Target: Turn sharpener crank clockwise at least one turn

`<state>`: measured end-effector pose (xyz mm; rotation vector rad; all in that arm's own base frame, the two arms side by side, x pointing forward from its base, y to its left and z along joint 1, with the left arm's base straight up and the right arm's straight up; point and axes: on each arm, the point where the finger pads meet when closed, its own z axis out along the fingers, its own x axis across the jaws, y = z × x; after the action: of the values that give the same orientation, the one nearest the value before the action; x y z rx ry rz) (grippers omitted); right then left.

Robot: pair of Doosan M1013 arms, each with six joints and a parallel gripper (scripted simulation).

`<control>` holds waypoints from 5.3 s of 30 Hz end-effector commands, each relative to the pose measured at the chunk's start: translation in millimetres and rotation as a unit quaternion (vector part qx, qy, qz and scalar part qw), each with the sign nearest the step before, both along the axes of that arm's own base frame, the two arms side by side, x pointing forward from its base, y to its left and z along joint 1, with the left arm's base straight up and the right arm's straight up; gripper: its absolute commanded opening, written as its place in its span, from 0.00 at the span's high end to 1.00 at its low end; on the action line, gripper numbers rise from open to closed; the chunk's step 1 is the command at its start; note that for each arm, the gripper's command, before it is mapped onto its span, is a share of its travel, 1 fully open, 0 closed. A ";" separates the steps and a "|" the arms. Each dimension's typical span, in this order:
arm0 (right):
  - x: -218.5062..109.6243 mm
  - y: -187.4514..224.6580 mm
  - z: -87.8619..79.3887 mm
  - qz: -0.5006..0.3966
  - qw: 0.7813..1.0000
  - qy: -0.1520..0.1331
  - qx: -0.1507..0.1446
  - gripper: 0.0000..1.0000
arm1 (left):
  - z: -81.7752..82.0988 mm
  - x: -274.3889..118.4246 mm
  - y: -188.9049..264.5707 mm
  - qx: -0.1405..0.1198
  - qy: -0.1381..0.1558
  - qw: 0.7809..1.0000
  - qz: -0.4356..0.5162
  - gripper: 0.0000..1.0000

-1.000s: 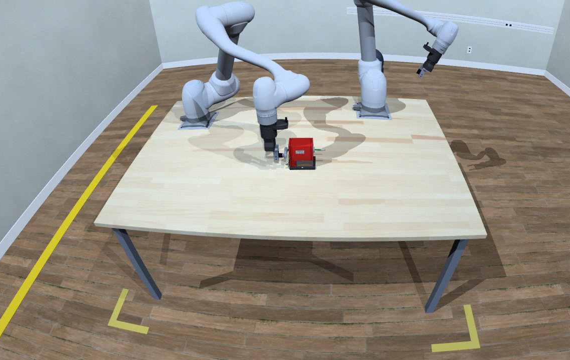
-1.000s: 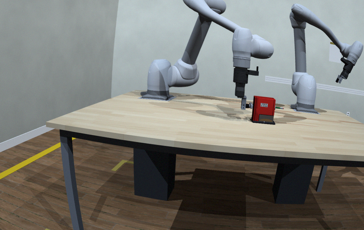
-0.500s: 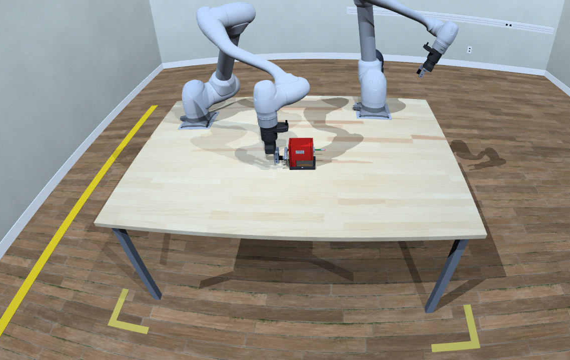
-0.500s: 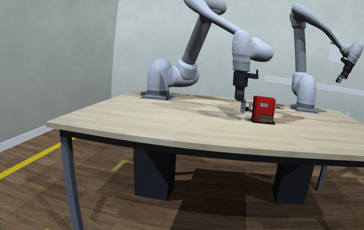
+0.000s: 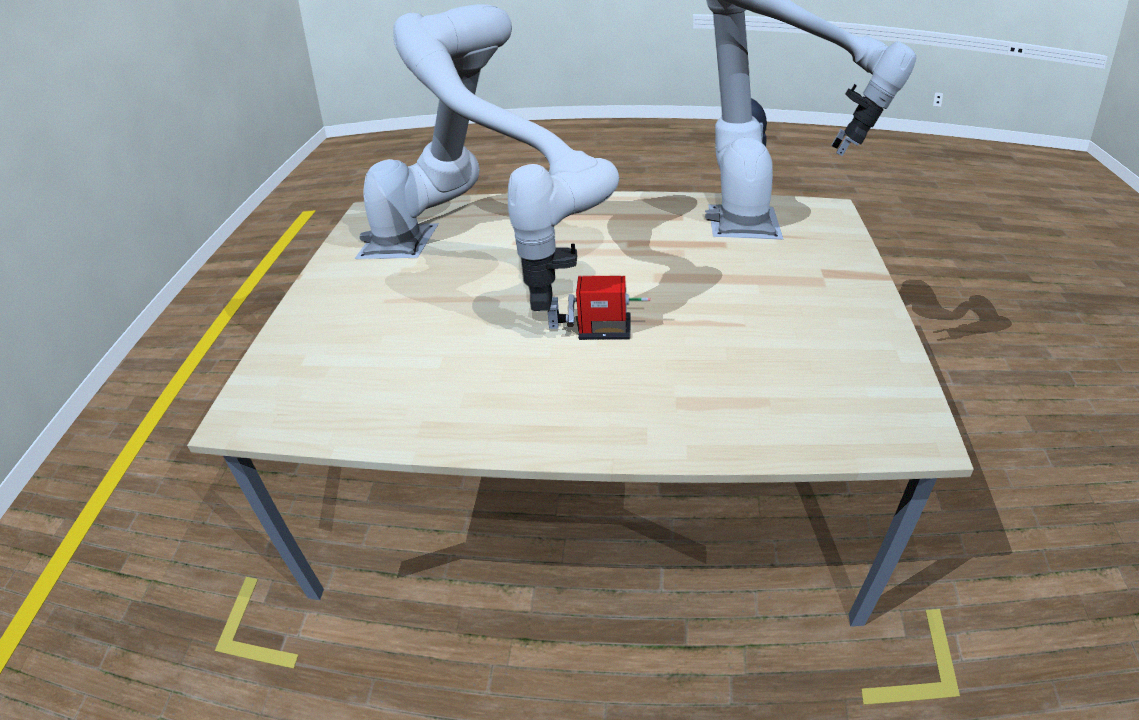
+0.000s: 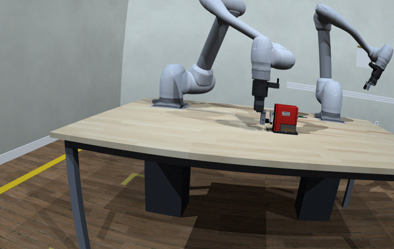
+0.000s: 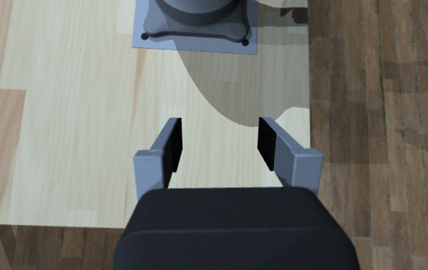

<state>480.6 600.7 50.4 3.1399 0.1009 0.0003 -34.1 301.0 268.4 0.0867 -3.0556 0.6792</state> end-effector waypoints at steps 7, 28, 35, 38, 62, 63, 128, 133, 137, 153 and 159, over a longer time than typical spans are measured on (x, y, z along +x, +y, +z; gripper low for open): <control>-9.6 -0.1 -6.7 0.000 1.000 0.000 0.001 1.00 | 0.5 -0.1 0.3 0.001 0.000 1.000 0.000 0.00; -32.4 -1.5 -12.9 0.000 1.000 0.000 0.001 1.00 | 0.5 -0.1 0.3 0.001 0.000 1.000 0.000 0.00; -38.1 -1.9 -12.6 0.000 1.000 0.000 0.001 1.00 | 0.5 -0.1 0.3 0.001 0.000 1.000 0.000 0.00; -39.4 -2.0 -12.5 0.000 1.000 0.000 0.001 1.00 | 0.5 -0.1 0.3 0.001 0.000 1.000 0.000 0.00; -39.7 -2.0 -12.4 0.000 1.000 0.000 0.001 0.03 | 0.5 -0.1 0.3 0.001 0.000 1.000 0.000 0.00; -39.7 -2.0 -12.4 0.000 1.000 0.000 0.001 0.03 | 0.5 -0.1 0.3 0.001 0.000 1.000 0.000 0.00; -39.7 -2.0 19.7 0.000 1.000 0.000 0.001 0.03 | 0.5 -0.1 0.3 0.001 0.000 1.000 0.000 0.00; -39.7 -2.1 28.4 0.000 1.000 0.000 0.001 0.03 | 0.5 -0.1 0.3 0.001 0.000 1.000 0.000 0.00; -39.7 -2.1 39.4 0.000 1.000 0.000 0.001 0.03 | 0.5 -0.1 0.3 0.001 0.000 1.000 0.000 0.00; -39.7 -2.1 57.6 0.000 1.000 0.000 0.001 0.03 | 0.5 -0.1 0.3 0.001 0.000 1.000 0.000 0.00; -39.7 -2.1 57.6 0.000 1.000 0.000 0.001 1.00 | 0.5 -0.1 0.3 0.001 0.000 1.000 0.000 0.00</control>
<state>440.6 598.1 106.7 3.1398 0.1009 0.0001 -34.1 301.0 268.4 0.0867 -3.0556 0.6792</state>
